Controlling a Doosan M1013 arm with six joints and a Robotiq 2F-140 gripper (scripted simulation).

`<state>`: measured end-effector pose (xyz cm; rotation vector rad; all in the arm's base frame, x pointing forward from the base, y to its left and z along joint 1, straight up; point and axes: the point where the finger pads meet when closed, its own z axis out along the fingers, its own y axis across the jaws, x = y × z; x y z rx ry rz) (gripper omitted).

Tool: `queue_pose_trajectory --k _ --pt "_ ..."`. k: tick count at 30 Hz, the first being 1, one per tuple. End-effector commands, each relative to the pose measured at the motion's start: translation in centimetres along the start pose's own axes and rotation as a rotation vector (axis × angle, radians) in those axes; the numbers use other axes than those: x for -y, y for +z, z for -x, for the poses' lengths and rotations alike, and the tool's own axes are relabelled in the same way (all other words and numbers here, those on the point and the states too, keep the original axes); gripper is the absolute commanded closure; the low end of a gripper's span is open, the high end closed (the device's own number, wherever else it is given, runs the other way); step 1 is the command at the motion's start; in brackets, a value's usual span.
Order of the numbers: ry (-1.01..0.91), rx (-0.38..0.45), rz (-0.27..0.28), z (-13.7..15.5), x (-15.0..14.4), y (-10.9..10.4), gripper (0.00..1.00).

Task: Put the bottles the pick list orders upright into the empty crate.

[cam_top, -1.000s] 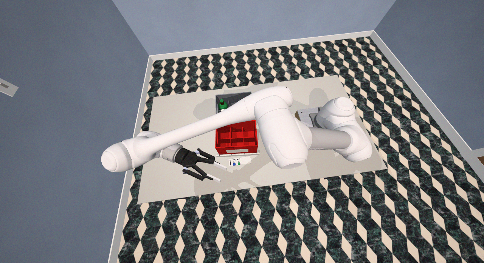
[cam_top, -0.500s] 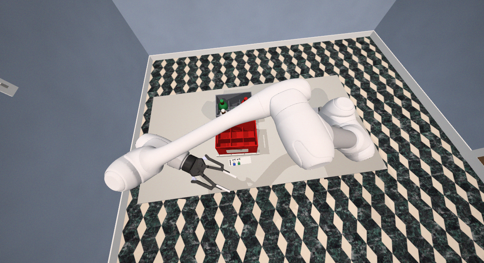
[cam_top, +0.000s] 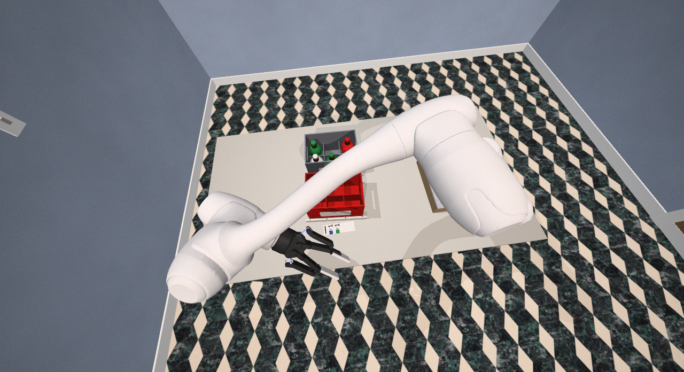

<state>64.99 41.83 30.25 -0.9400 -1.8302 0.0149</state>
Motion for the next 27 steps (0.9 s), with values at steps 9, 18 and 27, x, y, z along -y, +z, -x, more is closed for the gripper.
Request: queue_pose_trajectory --k 9,18,27 --pt "0.322 0.172 0.101 -0.6 1.3 3.5 0.62" --pt "0.511 0.269 0.197 -0.5 2.7 5.4 0.62" --pt "0.739 0.377 0.356 -0.1 4.3 6.7 0.62"
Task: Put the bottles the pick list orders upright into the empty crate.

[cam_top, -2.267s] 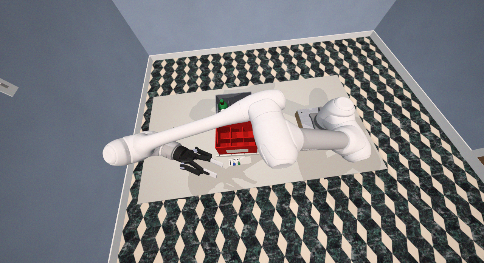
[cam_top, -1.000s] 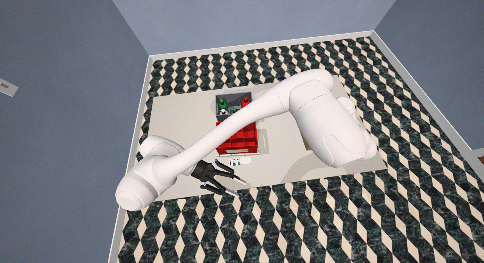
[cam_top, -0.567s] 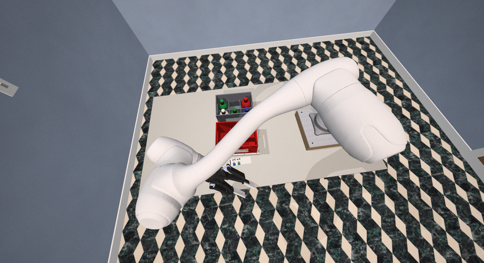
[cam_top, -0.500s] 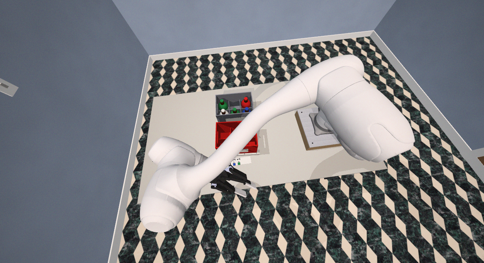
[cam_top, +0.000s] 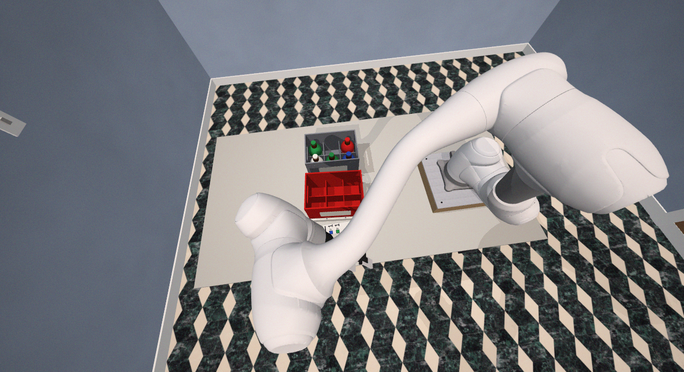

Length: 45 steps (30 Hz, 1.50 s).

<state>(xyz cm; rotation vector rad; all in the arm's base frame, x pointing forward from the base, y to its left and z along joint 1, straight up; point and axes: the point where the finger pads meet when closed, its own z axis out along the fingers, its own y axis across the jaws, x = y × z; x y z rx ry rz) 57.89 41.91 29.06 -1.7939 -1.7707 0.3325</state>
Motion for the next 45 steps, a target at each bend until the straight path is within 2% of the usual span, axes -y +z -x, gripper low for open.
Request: queue_pose_trajectory --k 1,3,5,15,20,22,31,45 --pt "0.122 0.043 0.082 0.5 0.8 0.5 0.62" --pt "0.174 0.056 0.12 0.9 1.2 0.7 0.62" --pt "0.174 0.056 0.12 0.9 1.2 0.7 0.62" --pt "0.424 0.087 0.337 2.6 2.9 1.1 0.62" --pt "0.538 0.075 0.453 3.7 3.9 0.9 0.62" --pt "0.538 0.075 0.453 3.7 3.9 0.9 0.62" --pt "0.724 0.001 0.668 5.2 5.3 0.2 0.62" --pt "0.724 0.001 0.668 5.2 5.3 0.2 0.62"
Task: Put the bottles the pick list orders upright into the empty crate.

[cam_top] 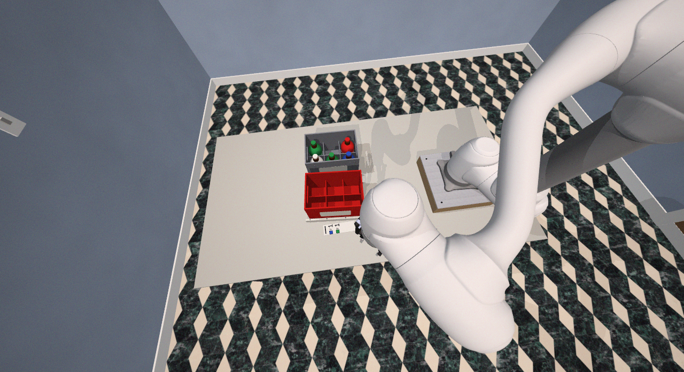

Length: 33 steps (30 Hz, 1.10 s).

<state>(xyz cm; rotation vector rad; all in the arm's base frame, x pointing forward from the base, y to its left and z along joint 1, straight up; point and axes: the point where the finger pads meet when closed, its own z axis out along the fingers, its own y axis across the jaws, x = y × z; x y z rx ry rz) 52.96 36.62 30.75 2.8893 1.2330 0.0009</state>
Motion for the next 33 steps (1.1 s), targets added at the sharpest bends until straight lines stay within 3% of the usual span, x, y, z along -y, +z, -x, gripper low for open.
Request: queue_pose_trajectory --k 1,11,26,33 --pt "0.0 0.0 0.0 0.0 0.0 0.0 0.62" --pt "0.1 0.0 0.0 0.2 -1.2 0.9 0.62" --pt "0.6 0.0 0.0 1.0 -7.3 5.2 0.62" --pt "0.738 0.0 0.0 1.2 -9.3 6.6 0.62"
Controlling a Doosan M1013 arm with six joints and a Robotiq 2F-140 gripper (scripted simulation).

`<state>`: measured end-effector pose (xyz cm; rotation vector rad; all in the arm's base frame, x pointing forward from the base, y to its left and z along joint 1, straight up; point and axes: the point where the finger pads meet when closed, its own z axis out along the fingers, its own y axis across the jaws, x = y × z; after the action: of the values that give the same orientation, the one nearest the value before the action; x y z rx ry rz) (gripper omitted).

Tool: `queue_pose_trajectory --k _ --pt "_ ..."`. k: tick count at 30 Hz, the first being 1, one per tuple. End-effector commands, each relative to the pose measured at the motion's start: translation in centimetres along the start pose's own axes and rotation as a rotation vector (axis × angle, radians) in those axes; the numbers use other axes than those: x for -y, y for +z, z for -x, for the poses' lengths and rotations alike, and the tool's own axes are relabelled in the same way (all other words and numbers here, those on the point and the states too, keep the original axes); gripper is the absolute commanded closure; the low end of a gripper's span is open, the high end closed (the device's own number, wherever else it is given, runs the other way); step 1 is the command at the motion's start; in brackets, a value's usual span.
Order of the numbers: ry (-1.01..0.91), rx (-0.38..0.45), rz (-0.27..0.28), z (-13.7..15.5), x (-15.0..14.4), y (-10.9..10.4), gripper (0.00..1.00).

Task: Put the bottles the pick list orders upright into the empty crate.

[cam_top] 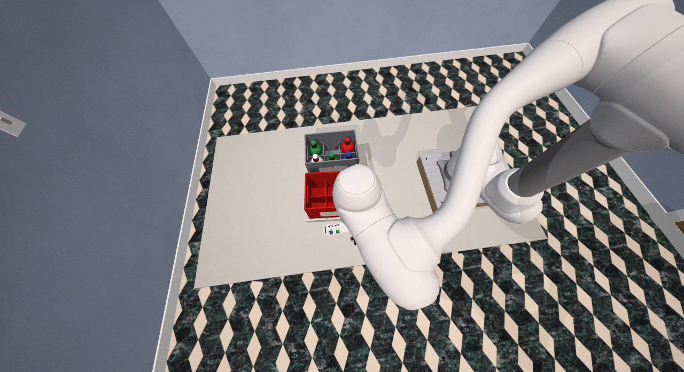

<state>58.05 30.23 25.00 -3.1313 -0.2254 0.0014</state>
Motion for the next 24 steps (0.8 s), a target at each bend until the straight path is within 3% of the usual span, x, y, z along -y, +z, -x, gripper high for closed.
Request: queue_pose_trajectory --k 1,24 --pt "0.075 -0.001 0.002 -0.8 -1.4 1.1 0.62" --pt "0.075 -0.001 0.002 -5.2 -8.8 7.2 0.62"
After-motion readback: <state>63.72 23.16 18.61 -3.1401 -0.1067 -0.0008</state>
